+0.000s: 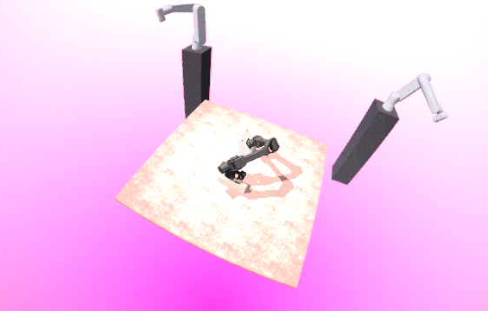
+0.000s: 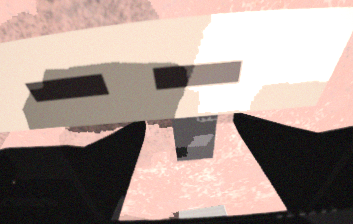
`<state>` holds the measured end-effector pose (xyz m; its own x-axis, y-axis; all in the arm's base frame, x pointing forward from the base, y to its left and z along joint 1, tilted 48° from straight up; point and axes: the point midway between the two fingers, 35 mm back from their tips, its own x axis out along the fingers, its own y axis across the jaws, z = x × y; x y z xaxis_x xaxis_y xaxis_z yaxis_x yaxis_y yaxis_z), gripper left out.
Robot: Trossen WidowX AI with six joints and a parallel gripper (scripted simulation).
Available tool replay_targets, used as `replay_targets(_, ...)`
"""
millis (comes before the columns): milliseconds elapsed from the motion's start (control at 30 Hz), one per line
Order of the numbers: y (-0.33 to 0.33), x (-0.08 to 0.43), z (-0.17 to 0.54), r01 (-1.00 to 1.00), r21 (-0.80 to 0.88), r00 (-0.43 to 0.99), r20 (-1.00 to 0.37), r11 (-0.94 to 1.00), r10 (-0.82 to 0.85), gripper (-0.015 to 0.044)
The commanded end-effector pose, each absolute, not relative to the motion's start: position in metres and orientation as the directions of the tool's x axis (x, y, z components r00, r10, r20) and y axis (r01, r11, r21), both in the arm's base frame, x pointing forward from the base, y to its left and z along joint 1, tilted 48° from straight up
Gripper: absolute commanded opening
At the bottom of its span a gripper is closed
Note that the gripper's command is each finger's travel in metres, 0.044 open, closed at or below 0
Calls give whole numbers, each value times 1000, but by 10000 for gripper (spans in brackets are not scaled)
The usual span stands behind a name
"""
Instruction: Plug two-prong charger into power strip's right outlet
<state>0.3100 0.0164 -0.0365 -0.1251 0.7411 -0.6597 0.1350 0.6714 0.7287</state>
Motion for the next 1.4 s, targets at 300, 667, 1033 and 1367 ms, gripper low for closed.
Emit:
replay_targets(300, 16, 307, -36, 130, 730, -117, -661, 671, 741, 440)
replay_targets(667, 17, 304, -36, 125, 730, -111, -662, 671, 741, 440)
replay_targets(1033, 17, 301, -36, 120, 731, -105, -663, 672, 741, 440)
replay_targets(1367, 17, 298, -35, 117, 731, -101, -664, 672, 741, 440)
